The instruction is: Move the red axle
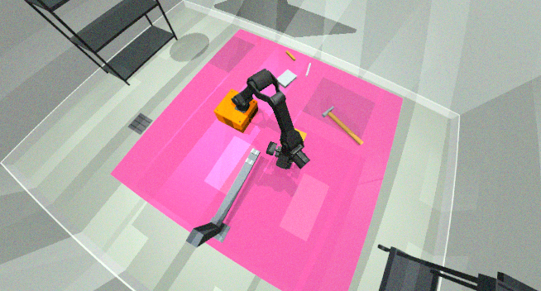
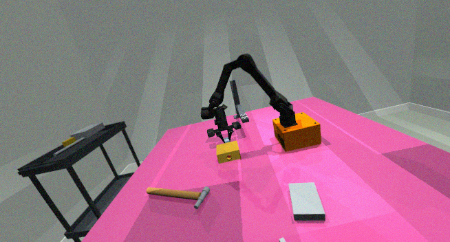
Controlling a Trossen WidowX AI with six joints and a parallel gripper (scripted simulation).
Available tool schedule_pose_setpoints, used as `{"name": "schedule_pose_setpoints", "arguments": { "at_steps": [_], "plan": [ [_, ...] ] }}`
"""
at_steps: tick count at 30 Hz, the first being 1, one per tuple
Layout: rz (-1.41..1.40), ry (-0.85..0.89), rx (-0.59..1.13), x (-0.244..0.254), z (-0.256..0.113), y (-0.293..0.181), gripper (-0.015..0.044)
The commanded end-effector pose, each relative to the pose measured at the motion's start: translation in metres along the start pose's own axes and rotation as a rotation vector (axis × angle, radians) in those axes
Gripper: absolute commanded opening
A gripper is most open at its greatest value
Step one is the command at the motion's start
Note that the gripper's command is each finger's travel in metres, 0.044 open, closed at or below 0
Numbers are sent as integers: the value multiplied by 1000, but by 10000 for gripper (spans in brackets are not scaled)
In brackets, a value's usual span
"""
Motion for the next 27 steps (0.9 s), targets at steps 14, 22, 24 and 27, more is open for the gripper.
{"name": "schedule_pose_setpoints", "arguments": {
  "at_steps": [14, 22, 24, 27],
  "plan": [
    [2, 3, 2, 9, 0, -27, 0],
    [2, 4, 3, 13, 0, -39, 0],
    [2, 4, 3, 13, 0, -41, 0],
    [2, 4, 3, 14, 0, -42, 0]
  ]
}}
Point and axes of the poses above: the point midway between the two fingers, 35 mm back from their tips, its own z axis out along the fingers, its own x axis across the jaws, y = z × x, the point moved 9 cm from there along -z, back along the fingers, and after that the axes turned 11 degrees about -z, right-handed, at the moved point
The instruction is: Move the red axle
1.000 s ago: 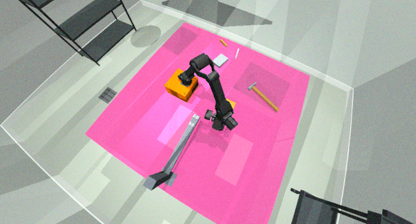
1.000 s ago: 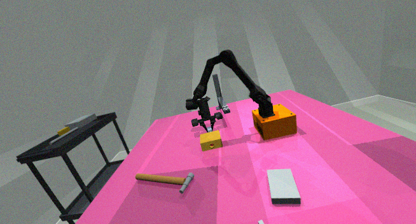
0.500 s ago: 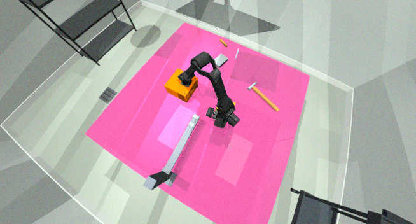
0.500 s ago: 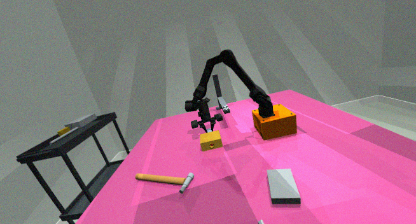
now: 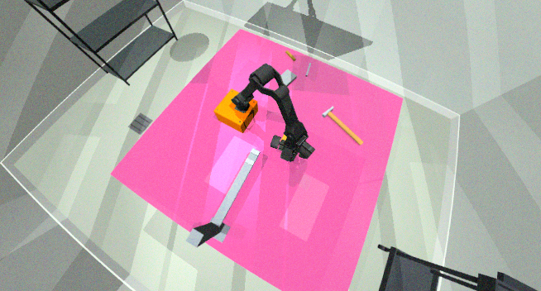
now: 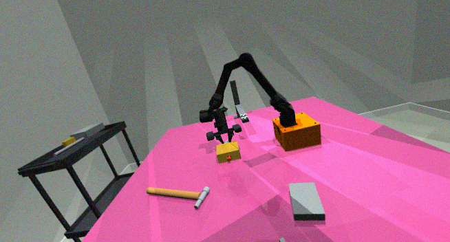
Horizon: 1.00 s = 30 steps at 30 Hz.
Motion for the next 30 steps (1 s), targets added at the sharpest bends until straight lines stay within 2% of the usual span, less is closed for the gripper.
{"name": "schedule_pose_setpoints", "arguments": {
  "at_steps": [1, 12, 22, 30],
  "plan": [
    [2, 4, 3, 0, -2, -3, 0],
    [2, 4, 2, -1, -2, 0, 0],
    [2, 2, -3, -17, -2, 50, 0],
    [2, 2, -3, -18, -6, 54, 0]
  ]
}}
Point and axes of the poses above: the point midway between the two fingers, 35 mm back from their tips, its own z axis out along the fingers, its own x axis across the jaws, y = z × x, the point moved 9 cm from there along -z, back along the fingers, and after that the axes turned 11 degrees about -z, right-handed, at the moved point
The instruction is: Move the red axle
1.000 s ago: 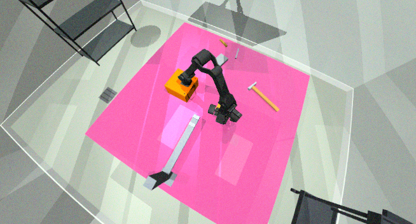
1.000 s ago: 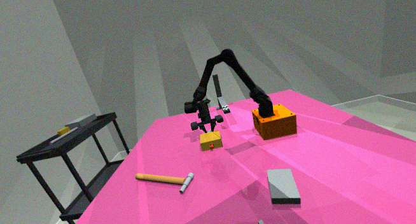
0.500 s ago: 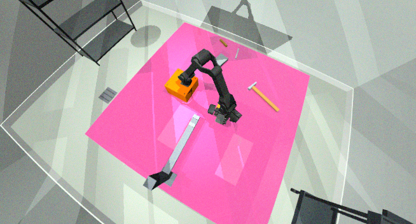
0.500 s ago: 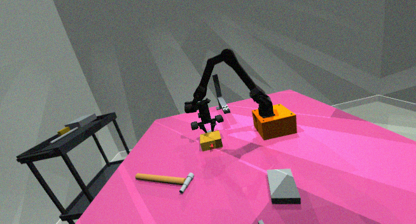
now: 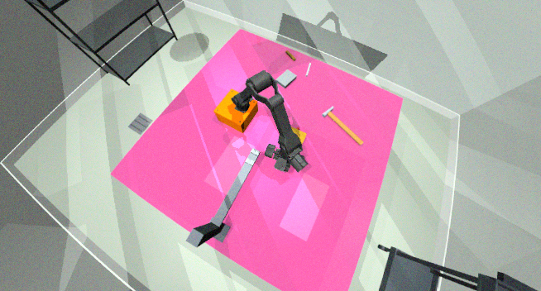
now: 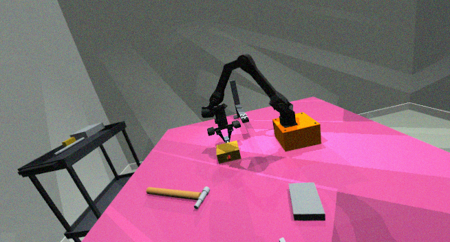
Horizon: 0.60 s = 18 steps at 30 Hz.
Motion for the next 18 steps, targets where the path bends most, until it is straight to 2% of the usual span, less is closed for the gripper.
{"name": "schedule_pose_setpoints", "arguments": {
  "at_steps": [1, 18],
  "plan": [
    [-8, -1, -2, 1, -4, 2, 0],
    [-8, 0, -2, 2, -31, 2, 0]
  ]
}}
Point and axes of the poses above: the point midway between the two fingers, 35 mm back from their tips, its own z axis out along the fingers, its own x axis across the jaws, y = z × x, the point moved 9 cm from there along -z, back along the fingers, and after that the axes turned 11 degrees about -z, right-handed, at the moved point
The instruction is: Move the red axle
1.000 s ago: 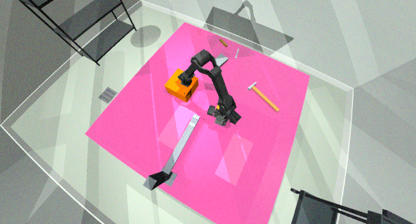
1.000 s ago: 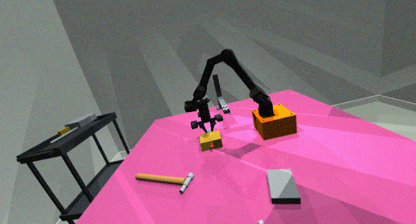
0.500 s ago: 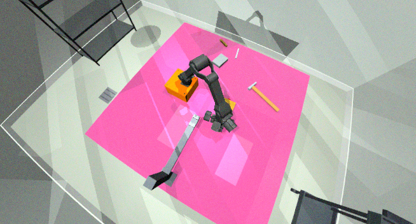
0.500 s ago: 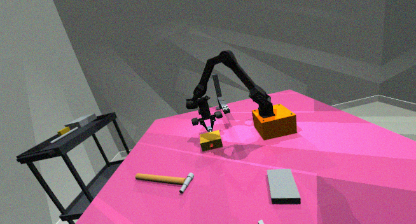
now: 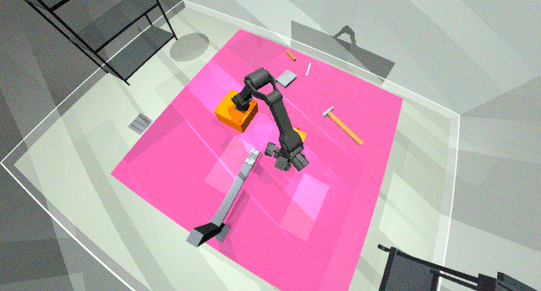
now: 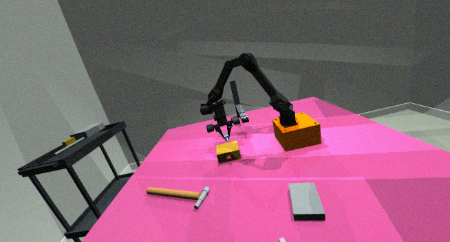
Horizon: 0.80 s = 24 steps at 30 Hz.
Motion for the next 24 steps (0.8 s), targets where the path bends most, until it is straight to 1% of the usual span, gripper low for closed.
{"name": "schedule_pose_setpoints", "arguments": {
  "at_steps": [1, 24],
  "plan": [
    [-5, 12, -13, 1, -12, 1, 0],
    [-5, 12, -13, -4, -47, -4, 0]
  ]
}}
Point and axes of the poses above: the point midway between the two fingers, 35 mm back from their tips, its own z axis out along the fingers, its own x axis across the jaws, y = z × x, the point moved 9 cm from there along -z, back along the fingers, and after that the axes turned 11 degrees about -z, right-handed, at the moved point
